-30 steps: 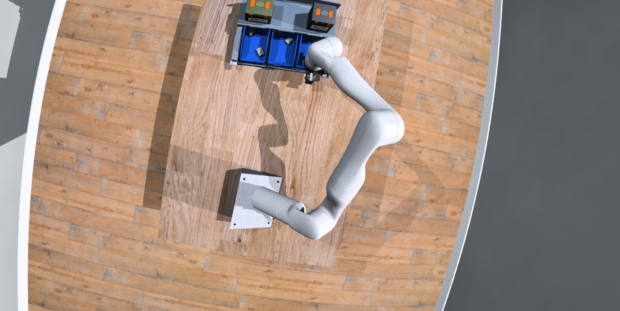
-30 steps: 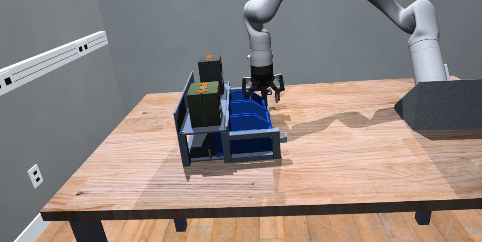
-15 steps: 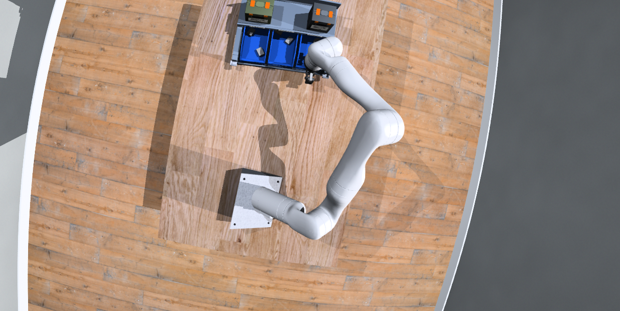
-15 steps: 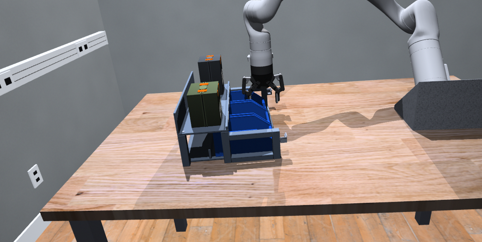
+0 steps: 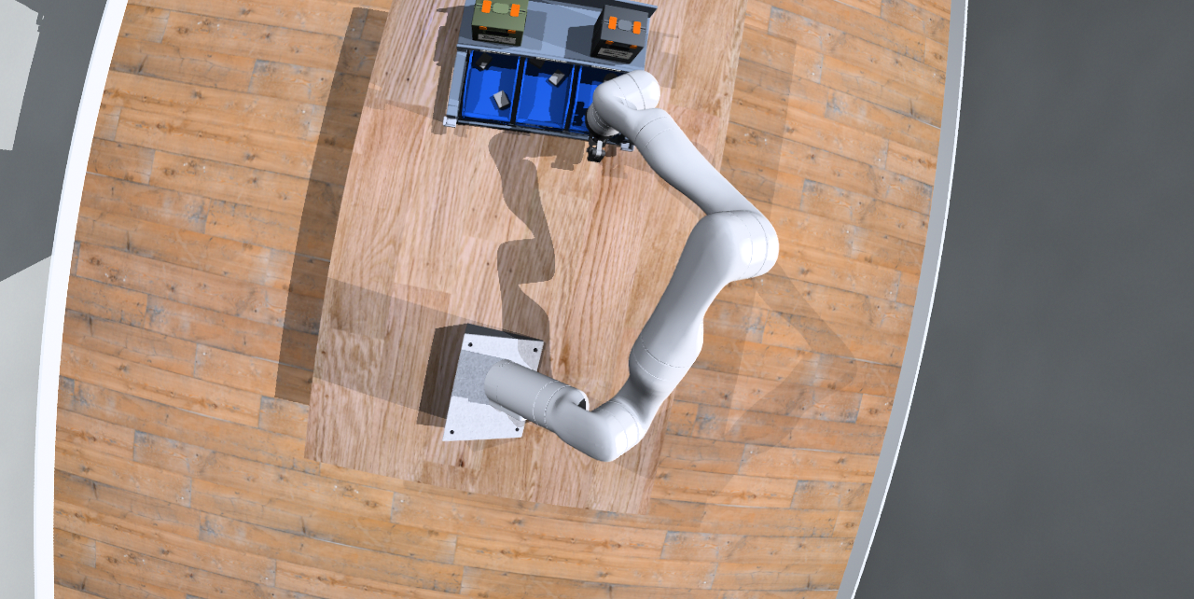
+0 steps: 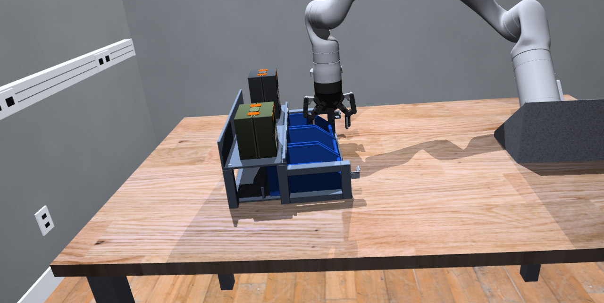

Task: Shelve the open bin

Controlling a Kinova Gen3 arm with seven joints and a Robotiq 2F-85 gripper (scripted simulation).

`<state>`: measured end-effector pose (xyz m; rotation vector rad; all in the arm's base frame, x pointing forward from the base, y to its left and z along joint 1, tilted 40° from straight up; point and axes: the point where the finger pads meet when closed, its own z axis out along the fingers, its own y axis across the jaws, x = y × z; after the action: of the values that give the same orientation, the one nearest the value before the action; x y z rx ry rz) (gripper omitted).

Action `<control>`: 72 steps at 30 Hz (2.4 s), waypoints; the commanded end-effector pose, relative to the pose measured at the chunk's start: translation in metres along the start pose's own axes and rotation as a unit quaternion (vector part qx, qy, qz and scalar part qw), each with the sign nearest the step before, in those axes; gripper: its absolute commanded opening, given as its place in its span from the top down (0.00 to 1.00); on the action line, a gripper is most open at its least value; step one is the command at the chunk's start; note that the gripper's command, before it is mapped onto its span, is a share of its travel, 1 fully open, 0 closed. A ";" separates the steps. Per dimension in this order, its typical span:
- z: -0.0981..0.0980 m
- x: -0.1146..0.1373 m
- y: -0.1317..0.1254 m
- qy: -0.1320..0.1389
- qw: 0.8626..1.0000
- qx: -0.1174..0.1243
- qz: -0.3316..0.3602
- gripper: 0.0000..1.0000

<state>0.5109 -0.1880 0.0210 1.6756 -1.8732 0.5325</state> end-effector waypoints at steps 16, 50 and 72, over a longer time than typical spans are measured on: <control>-0.017 0.000 -0.001 0.000 1.000 0.001 0.000 0.00; -0.101 0.000 0.000 0.000 1.000 0.001 0.000 0.00; -0.100 0.000 0.000 0.000 1.000 0.001 0.000 0.00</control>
<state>0.5254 -0.1250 0.0971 1.6755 -1.8731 0.5324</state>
